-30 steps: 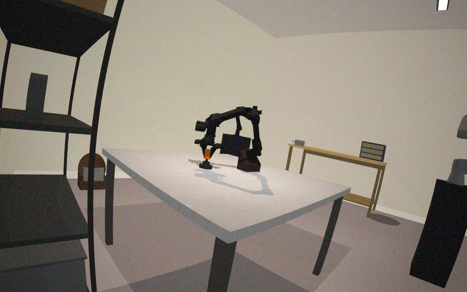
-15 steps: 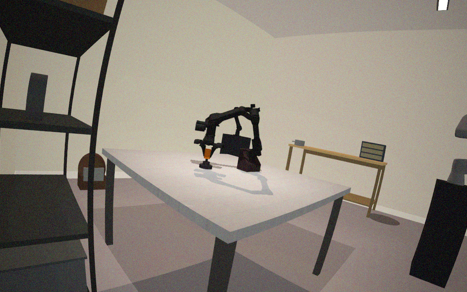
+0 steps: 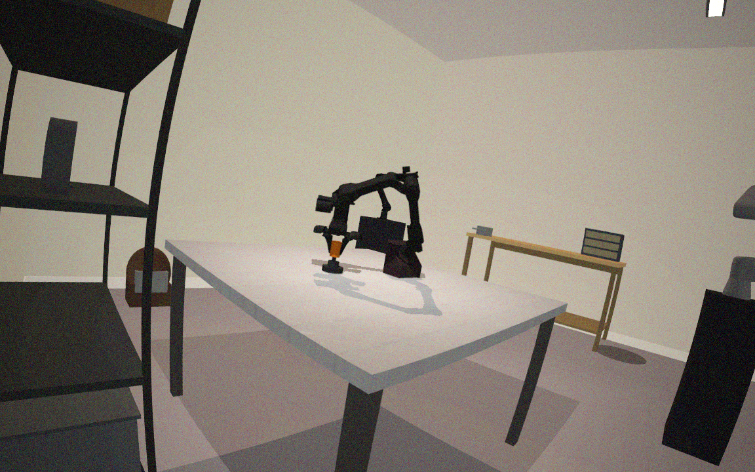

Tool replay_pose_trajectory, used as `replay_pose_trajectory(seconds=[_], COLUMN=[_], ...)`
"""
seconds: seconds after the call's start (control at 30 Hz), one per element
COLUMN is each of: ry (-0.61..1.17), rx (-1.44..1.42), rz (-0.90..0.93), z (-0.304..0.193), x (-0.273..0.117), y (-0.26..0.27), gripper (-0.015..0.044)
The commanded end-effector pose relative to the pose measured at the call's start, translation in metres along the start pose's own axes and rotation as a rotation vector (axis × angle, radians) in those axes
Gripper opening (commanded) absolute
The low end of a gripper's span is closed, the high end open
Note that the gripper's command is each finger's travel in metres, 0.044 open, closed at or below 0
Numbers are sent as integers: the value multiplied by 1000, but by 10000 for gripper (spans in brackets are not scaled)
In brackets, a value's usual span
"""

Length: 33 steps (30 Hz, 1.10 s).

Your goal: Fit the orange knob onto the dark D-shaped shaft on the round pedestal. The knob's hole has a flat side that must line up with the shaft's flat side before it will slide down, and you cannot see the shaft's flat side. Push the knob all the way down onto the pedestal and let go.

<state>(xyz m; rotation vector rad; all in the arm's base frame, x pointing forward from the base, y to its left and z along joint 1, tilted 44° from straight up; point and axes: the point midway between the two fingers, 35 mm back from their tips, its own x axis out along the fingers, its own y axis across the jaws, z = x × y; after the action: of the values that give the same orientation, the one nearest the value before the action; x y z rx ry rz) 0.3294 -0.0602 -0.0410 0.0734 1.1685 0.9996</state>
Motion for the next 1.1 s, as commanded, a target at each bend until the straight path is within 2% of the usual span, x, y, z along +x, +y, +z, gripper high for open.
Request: replay_pose_trajectory(seconds=[0.0, 0.47, 0.7, 1.07], ry=[-2, -2, -2, -2], rx=[-5, -5, -204, -214], rz=[-1, -1, -1, -1], z=[0, 3, 2, 0], x=[1, -4, -4, -1], y=[0, -1, -2, 0], gripper=[0, 0, 0, 0])
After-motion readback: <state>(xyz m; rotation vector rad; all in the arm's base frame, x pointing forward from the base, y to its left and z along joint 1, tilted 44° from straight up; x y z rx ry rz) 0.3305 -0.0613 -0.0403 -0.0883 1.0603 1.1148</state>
